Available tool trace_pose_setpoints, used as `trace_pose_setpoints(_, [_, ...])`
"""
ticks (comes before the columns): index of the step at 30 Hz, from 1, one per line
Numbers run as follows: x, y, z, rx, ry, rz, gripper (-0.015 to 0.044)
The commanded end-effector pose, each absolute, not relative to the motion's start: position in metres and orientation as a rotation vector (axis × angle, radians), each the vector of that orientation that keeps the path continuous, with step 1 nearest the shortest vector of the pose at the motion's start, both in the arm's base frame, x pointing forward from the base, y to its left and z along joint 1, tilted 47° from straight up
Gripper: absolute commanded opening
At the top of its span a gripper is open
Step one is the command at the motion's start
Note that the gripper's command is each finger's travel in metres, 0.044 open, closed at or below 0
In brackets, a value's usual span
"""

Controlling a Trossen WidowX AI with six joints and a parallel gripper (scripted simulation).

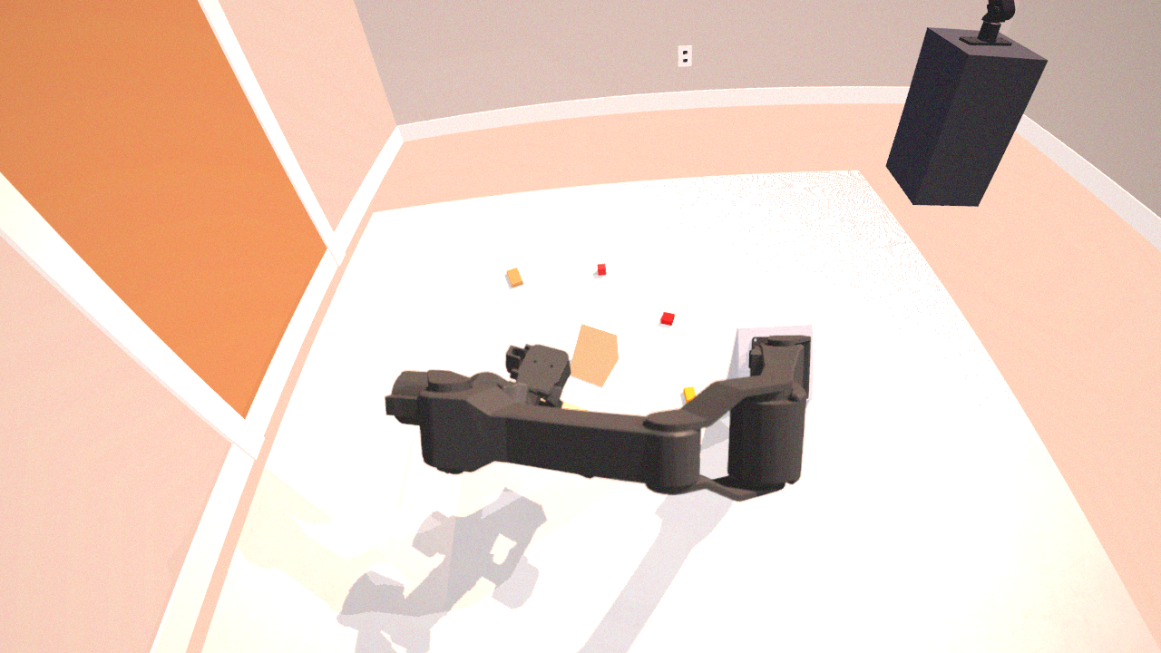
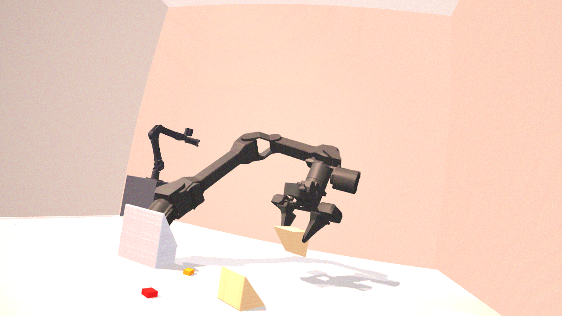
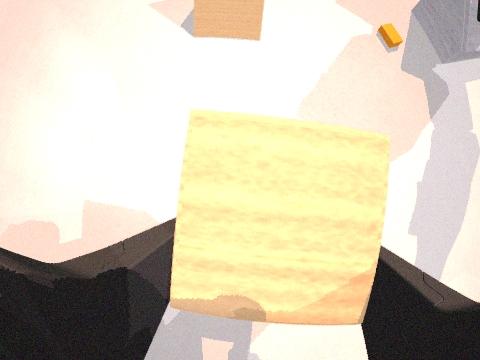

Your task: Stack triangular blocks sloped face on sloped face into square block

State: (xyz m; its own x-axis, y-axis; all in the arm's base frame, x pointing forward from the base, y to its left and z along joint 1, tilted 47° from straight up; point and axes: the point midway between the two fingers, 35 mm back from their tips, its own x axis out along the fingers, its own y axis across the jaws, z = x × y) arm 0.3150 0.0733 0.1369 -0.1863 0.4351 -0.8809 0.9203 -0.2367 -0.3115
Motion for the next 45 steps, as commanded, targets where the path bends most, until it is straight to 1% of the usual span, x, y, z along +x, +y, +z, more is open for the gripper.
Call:
trace_pose_setpoints(1, [0.320,0.055,0.128,1.629,1.551,-1.428,0.0000])
trace_pose_setpoints(14, [0.325,-0.002,0.100,1.626,1.543,-1.432,0.0000])
trace_pose_setpoints(28, [0.317,-0.061,0.072,1.624,1.552,-1.432,0.0000])
trace_pose_setpoints(33, [0.317,-0.060,0.069,1.624,1.552,-1.432,0.0000])
trace_pose_setpoints(45, [0.309,-0.037,0.019,1.625,1.552,-1.431,0.0000])
